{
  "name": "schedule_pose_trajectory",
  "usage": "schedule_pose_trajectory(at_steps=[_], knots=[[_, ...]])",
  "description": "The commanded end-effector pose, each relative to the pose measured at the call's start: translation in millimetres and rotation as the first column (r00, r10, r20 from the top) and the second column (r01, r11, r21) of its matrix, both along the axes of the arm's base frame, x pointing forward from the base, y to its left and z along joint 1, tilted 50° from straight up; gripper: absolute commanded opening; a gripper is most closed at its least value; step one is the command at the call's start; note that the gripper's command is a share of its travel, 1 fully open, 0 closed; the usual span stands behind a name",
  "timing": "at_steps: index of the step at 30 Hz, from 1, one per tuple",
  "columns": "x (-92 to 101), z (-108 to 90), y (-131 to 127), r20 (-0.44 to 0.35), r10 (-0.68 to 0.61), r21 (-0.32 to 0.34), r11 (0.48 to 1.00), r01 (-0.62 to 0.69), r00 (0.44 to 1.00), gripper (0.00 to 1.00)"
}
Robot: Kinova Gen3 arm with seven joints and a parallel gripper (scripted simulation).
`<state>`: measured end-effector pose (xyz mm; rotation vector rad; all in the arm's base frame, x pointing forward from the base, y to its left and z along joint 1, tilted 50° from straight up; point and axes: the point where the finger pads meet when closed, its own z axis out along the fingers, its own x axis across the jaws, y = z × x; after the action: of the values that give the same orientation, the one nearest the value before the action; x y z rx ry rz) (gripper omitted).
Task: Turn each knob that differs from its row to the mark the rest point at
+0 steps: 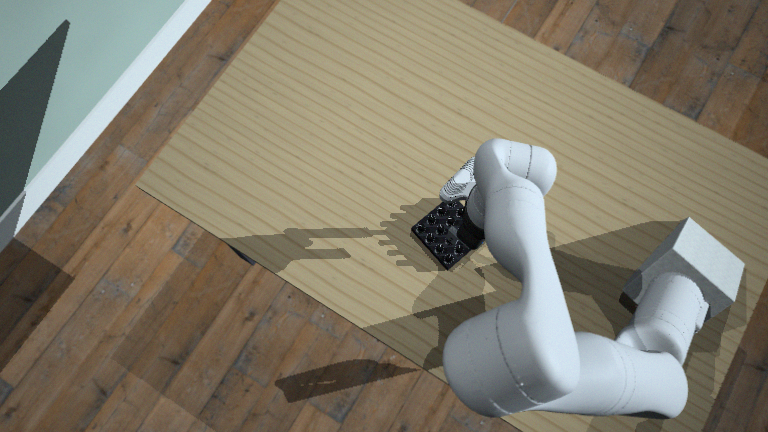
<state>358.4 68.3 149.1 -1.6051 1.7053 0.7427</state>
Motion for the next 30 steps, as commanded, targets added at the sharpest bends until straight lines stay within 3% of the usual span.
schedule_pose_trajectory(at_steps=[1,30], knots=[[-0.8,0.7,1.0,-0.004,-0.003,-0.003,1.000,0.003,1.000,1.00],[-7.6,1.9,9.4,-0.055,-0.040,-0.017,0.999,0.039,0.998,1.00]])
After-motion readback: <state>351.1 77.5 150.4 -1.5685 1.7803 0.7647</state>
